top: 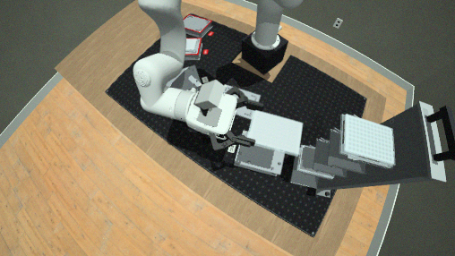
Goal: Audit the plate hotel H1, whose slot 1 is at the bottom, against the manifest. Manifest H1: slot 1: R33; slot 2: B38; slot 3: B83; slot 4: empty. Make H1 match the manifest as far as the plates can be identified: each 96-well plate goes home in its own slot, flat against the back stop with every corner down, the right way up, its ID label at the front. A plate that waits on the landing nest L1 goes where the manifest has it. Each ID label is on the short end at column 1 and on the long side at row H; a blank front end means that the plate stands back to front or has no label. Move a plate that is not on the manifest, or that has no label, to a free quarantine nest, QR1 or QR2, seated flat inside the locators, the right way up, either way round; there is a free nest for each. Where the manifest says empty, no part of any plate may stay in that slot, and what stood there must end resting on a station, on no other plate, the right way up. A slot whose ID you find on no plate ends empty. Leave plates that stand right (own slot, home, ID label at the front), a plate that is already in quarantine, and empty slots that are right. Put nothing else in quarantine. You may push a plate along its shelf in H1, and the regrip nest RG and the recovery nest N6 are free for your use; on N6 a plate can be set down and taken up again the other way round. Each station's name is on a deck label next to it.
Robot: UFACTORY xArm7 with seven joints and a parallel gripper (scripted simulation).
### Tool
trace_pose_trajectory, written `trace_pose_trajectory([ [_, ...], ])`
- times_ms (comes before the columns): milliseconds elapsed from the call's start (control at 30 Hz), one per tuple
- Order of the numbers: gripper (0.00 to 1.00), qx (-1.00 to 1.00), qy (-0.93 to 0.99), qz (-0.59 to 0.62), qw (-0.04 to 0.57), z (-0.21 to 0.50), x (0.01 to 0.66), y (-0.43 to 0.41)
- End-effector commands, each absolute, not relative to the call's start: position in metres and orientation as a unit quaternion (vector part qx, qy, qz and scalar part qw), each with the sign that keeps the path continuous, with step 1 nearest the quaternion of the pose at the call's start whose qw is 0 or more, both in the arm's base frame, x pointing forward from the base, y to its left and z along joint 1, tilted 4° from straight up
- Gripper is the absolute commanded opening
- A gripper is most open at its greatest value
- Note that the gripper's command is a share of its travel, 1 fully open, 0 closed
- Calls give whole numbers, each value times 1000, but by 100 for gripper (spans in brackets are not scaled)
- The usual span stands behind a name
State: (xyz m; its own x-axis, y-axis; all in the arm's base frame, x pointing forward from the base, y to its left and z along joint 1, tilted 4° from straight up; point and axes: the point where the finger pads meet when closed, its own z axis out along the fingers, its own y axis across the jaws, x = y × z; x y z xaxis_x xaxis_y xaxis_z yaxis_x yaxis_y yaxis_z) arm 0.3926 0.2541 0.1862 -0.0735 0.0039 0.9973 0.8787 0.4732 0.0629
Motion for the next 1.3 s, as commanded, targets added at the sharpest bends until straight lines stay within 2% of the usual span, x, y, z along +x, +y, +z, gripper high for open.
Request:
trace_pose_trajectory([
  [0, 0, -349, -631, -376, 582, 181, 394, 254],
  [1267, 0, -349, -631, -376, 582, 128, 398, 254],
])
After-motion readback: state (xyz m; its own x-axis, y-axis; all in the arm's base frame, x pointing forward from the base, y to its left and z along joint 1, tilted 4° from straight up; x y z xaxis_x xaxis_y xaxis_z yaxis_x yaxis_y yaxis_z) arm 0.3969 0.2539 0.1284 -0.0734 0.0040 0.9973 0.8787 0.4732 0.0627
